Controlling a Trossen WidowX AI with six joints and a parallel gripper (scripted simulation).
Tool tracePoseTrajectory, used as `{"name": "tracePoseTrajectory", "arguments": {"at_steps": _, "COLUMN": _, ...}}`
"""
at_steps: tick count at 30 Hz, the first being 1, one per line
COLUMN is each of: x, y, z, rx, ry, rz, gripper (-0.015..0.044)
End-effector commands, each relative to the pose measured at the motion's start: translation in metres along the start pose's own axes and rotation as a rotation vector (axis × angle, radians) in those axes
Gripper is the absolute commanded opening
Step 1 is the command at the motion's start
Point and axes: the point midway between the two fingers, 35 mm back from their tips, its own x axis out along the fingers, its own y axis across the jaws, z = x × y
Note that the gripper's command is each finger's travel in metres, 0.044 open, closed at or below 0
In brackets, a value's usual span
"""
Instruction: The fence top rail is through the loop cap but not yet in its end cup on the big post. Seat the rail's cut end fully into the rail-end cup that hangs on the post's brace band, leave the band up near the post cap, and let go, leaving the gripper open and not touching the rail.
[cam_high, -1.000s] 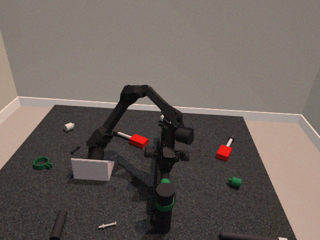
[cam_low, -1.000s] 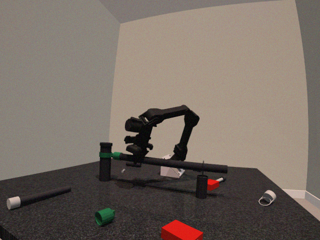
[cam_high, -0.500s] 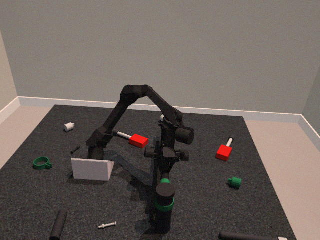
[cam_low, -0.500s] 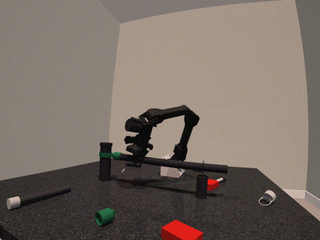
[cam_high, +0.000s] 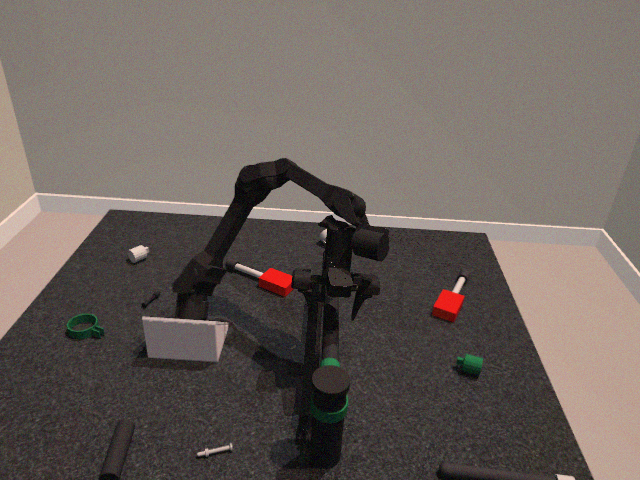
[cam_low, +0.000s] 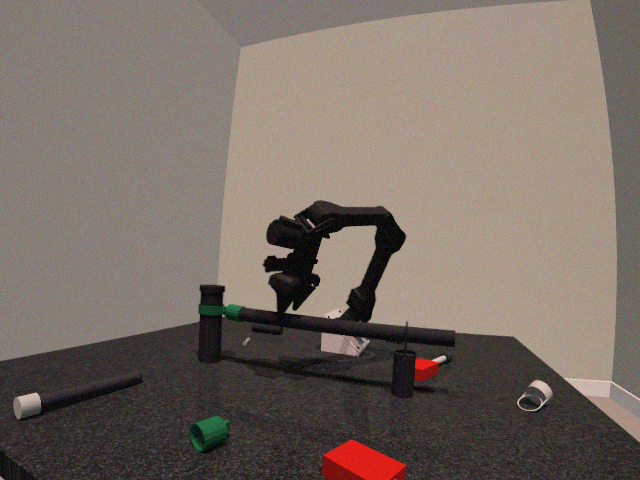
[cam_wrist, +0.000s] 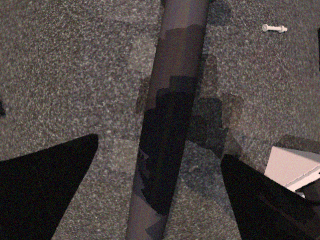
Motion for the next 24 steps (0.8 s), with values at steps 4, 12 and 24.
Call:
{"name": "tracePoseTrajectory", "arguments": {"at_steps": 4, "x": -0.02, "y": -0.001, "z": 0.0, "rx": 0.001, "ry": 0.0, "rz": 0.0, "gripper": 0.044}}
{"name": "tracePoseTrajectory", "arguments": {"at_steps": 12, "x": -0.049, "y": -0.004, "z": -0.002, "rx": 0.0, "ry": 0.0, "rz": -0.001, "gripper": 0.044}}
{"name": "tracePoseTrajectory", "arguments": {"at_steps": 24, "x": -0.049, "y": -0.004, "z": -0.002, "rx": 0.0, "ry": 0.0, "rz": -0.001, "gripper": 0.044}}
